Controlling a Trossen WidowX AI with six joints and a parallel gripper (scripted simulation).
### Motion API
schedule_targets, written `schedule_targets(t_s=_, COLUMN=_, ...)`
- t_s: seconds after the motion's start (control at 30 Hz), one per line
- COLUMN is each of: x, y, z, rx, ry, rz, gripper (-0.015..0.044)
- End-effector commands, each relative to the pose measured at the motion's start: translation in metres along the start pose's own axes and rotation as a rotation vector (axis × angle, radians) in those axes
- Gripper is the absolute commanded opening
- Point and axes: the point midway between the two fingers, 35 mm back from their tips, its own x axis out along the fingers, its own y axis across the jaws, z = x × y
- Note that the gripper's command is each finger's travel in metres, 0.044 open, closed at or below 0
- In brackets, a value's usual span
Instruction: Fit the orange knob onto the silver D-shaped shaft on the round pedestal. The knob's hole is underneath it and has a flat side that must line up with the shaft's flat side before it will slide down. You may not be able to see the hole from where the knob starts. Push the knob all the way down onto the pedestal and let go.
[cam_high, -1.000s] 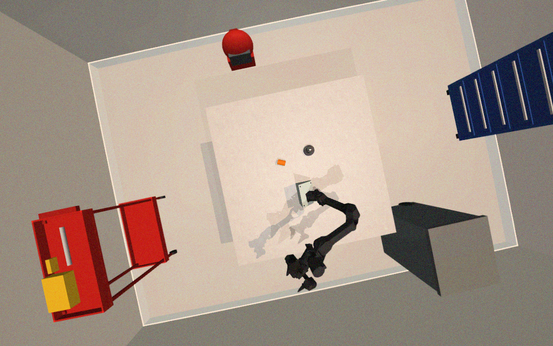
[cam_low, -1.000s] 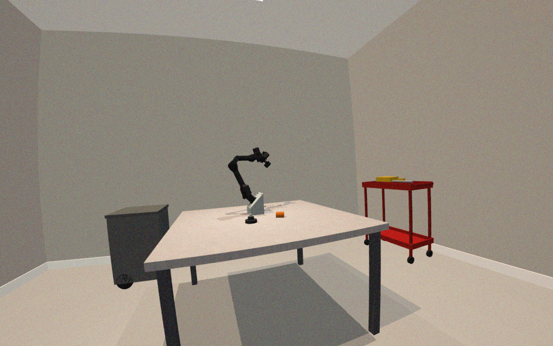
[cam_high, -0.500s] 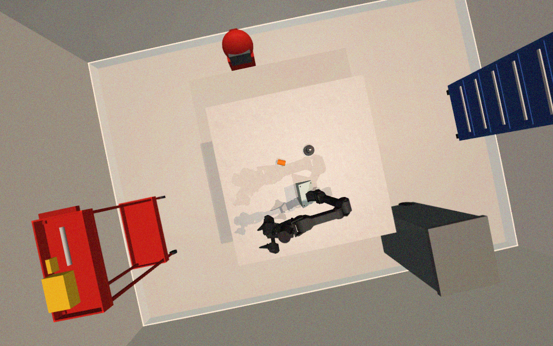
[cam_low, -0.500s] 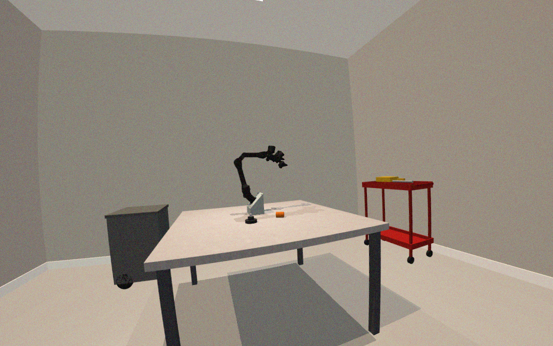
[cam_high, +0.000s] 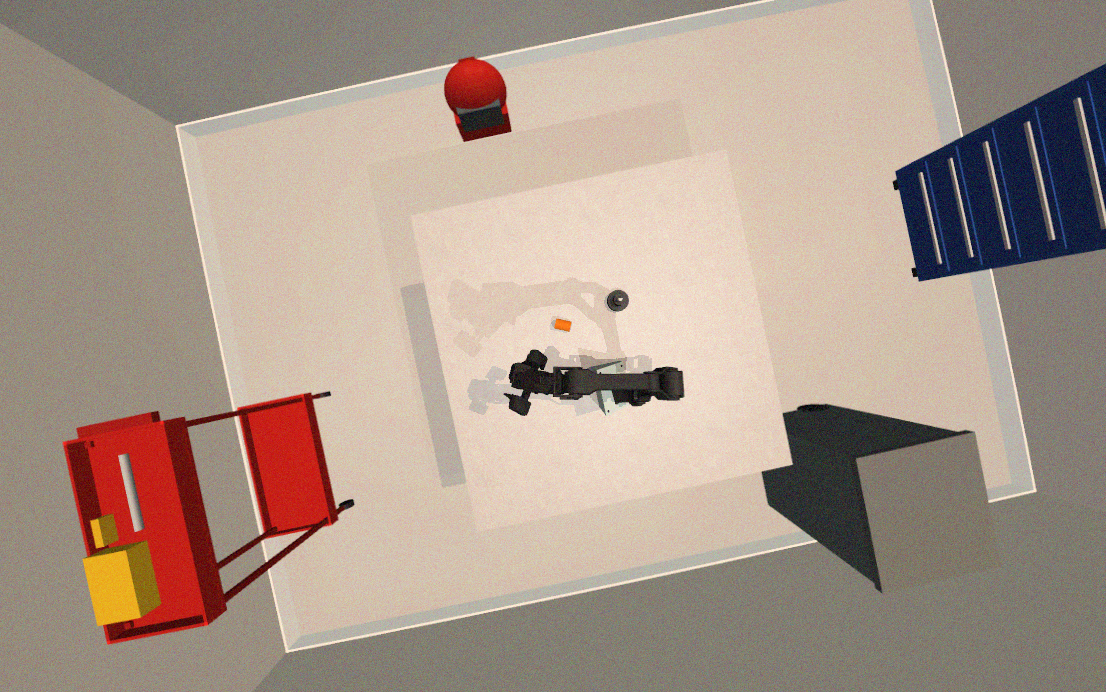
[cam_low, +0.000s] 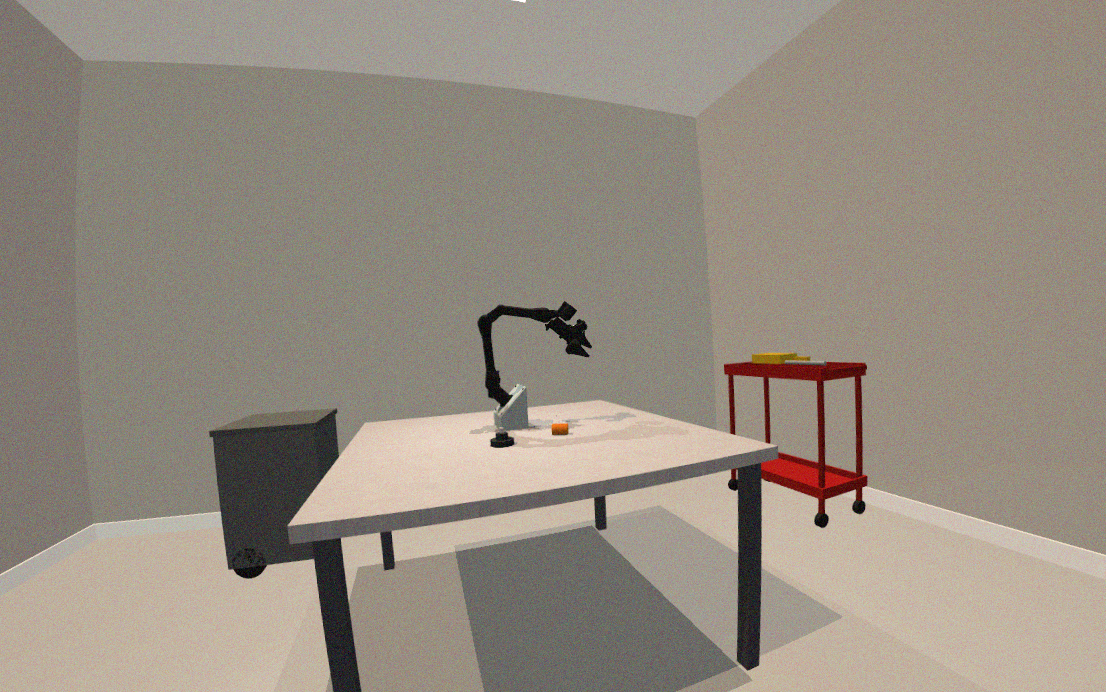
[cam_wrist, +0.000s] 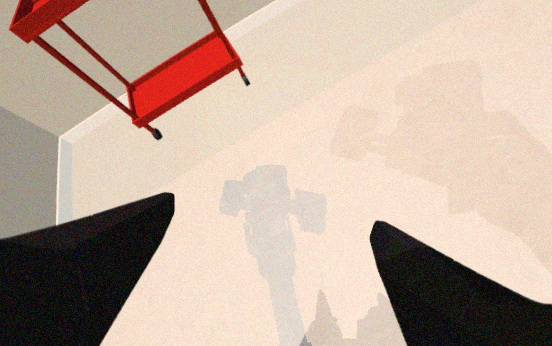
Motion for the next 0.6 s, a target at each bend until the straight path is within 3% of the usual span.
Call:
schedule_targets(t_s=0.0, x=0.019, y=-0.072, z=-0.008, rx=-0.034, ry=0.112, rz=-0.151, gripper=0.044)
schedule_targets(t_s=0.23, x=0.035, y=-0.188, z=-0.048, rx=-0.127, ry=0.392, rz=-0.324, gripper=0.044)
schedule_targets(t_s=0.43, x=0.035, y=-0.276, z=-0.106, rx=-0.241, ry=0.708, rz=-0.353, gripper=0.044)
schedule_targets(t_s=0.57, x=0.033, y=-0.293, z=-0.119, rx=-0.272, ry=0.78, rz=-0.346, gripper=0.044)
